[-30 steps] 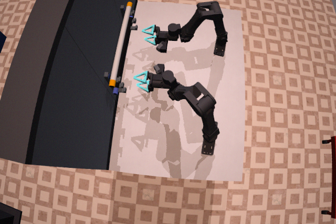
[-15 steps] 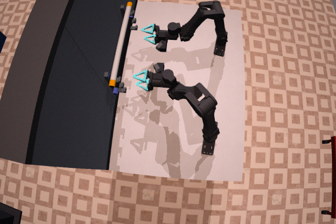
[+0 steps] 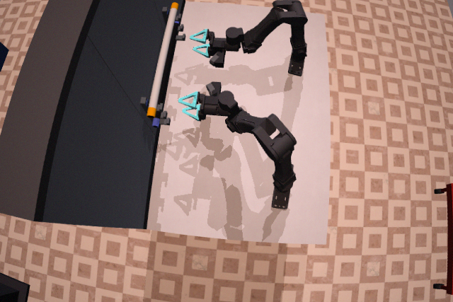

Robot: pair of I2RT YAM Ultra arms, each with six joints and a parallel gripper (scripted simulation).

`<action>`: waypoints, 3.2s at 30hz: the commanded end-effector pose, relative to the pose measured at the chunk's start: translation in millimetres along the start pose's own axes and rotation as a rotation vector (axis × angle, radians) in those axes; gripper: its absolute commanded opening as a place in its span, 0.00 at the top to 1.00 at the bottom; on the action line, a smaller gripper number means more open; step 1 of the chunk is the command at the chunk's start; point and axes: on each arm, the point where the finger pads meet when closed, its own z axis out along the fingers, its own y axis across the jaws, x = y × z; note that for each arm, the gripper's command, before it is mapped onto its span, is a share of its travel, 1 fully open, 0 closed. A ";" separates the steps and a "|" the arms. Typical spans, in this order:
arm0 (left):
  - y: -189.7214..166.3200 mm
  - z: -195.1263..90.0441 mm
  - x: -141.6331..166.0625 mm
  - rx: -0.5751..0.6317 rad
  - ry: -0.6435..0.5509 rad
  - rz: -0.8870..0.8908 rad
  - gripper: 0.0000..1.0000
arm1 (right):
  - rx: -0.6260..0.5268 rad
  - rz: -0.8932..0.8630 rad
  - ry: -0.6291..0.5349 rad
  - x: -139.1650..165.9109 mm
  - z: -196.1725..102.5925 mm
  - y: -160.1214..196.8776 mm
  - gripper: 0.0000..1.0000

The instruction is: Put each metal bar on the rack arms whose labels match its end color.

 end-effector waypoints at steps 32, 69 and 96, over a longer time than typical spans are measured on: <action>57.4 2.6 3.2 -0.032 0.004 -0.039 0.00 | 0.051 0.017 -0.001 2.1 2.0 -61.3 0.00; 79.0 1.9 4.0 -0.032 0.004 -0.039 0.00 | 0.051 0.017 -0.001 2.4 0.9 -82.9 0.00; 117.3 0.6 5.5 -0.032 0.004 -0.039 0.00 | 0.051 0.017 -0.001 3.1 -1.0 -121.2 0.00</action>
